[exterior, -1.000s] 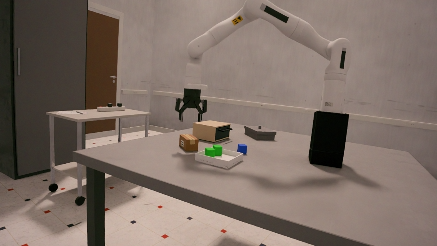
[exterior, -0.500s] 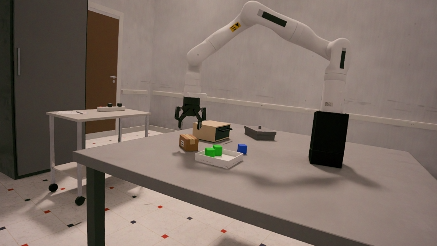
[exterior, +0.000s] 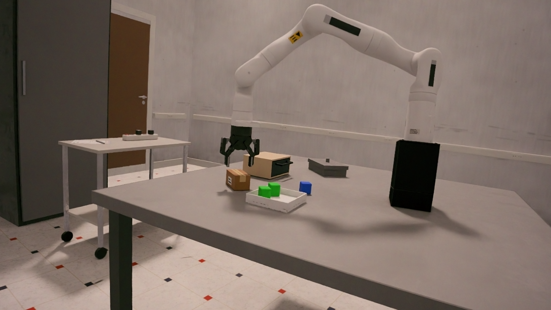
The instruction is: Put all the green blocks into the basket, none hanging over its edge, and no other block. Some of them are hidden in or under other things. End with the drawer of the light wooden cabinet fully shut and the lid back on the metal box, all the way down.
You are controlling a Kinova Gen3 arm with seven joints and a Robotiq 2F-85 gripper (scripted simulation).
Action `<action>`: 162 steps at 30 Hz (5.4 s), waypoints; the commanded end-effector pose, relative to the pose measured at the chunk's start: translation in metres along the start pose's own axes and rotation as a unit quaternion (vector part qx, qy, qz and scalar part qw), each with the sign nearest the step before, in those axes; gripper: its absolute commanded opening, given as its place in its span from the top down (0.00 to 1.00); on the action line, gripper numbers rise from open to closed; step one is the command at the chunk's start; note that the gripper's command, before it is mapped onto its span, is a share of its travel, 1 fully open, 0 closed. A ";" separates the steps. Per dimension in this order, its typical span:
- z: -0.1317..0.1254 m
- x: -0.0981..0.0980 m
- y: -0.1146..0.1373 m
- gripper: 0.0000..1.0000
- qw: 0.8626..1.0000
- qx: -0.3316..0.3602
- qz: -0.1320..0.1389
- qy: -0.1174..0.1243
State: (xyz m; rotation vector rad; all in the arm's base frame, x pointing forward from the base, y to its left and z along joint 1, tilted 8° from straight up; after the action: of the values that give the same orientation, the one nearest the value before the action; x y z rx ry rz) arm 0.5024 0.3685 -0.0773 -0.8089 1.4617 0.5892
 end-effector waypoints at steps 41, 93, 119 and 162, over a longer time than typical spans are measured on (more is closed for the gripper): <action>0.002 0.001 0.000 0.07 1.000 0.000 0.000 -0.001; 0.002 0.050 0.000 0.07 1.000 0.000 0.000 -0.001; 0.002 0.050 0.000 0.07 1.000 0.000 0.000 -0.001; 0.002 0.050 0.000 0.33 1.000 0.000 0.000 -0.001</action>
State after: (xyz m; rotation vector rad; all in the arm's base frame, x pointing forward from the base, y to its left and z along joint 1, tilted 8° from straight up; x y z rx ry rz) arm 0.5058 0.3629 -0.1279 -0.8089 1.4616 0.5893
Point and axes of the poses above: the point where the finger pads meet when closed, its own x axis out along the fingers, its own z axis across the jaws, y = z × x, the point moved 8 cm from there along -x, back along the fingers, and after that the axes turned 13 degrees about x, right-handed, at the moved point
